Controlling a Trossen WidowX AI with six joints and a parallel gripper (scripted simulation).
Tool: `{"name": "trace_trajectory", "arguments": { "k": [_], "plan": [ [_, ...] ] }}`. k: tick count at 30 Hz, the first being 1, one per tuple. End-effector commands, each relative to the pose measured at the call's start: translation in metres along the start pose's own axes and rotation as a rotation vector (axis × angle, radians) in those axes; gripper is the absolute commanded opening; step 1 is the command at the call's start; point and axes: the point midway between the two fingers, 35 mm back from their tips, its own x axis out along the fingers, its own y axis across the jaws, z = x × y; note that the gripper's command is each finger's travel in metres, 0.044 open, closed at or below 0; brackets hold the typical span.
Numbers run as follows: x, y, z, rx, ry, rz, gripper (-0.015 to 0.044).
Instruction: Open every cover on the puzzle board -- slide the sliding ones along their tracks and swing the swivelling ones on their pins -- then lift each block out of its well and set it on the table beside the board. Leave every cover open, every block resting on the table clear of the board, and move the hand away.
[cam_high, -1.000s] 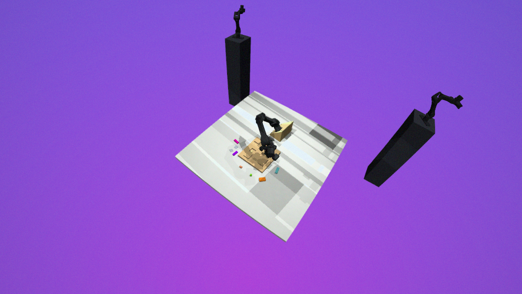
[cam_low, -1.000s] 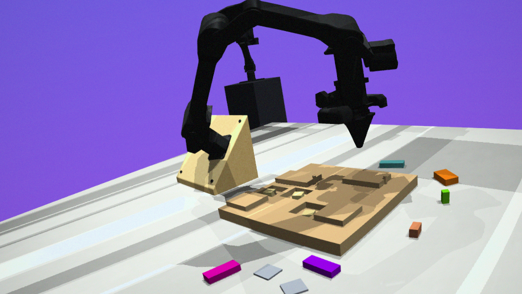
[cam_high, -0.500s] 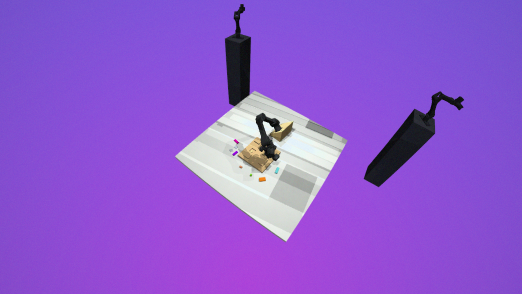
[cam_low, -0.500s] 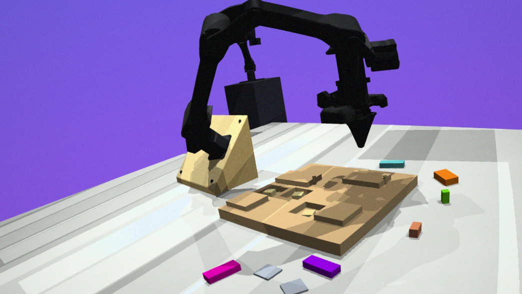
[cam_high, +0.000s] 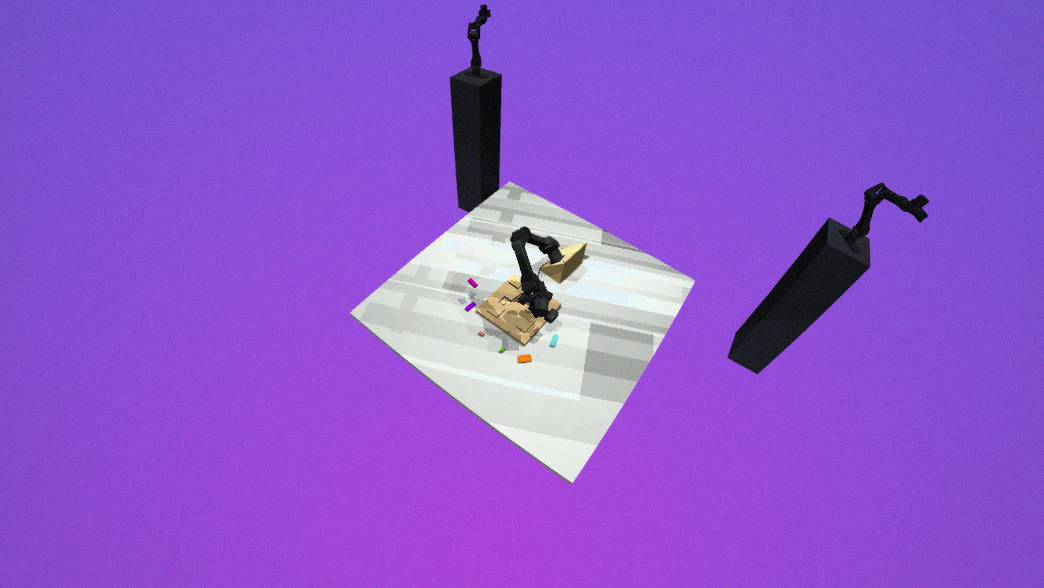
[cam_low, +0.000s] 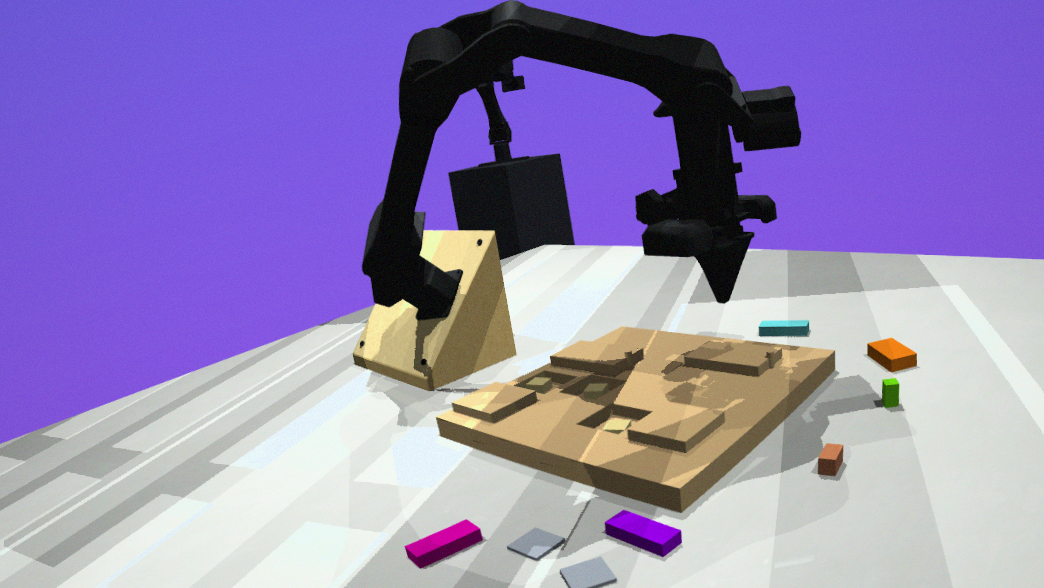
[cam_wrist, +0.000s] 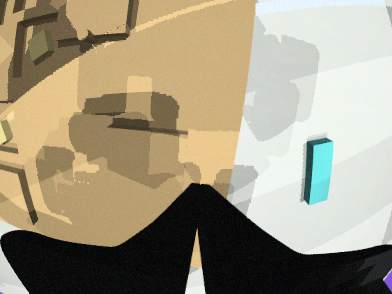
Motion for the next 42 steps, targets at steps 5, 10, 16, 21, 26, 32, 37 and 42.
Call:
{"name": "trace_trajectory", "arguments": {
  "k": [5, 10, 16, 21, 26, 32, 37, 42],
  "plan": [
    [0.008, 0.0, 0.0, -0.006, 0.002, 0.003, 0.0],
    [0.013, 0.0, 0.0, -0.006, 0.002, 0.003, 0.0],
    [0.019, 0.0, -0.001, -0.006, 0.002, 0.003, 0.0],
    [0.024, 0.0, -0.001, -0.006, 0.002, 0.003, 0.0],
    [0.029, 0.0, 0.0, -0.006, 0.002, 0.004, 0.0],
    [0.035, 0.0, 0.0, -0.006, 0.002, 0.004, 0.0],
    [0.04, 0.001, 0.0, -0.006, 0.002, 0.004, 0.0],
    [0.045, 0.001, 0.0, -0.005, 0.002, 0.005, 0.0]
  ]
}}
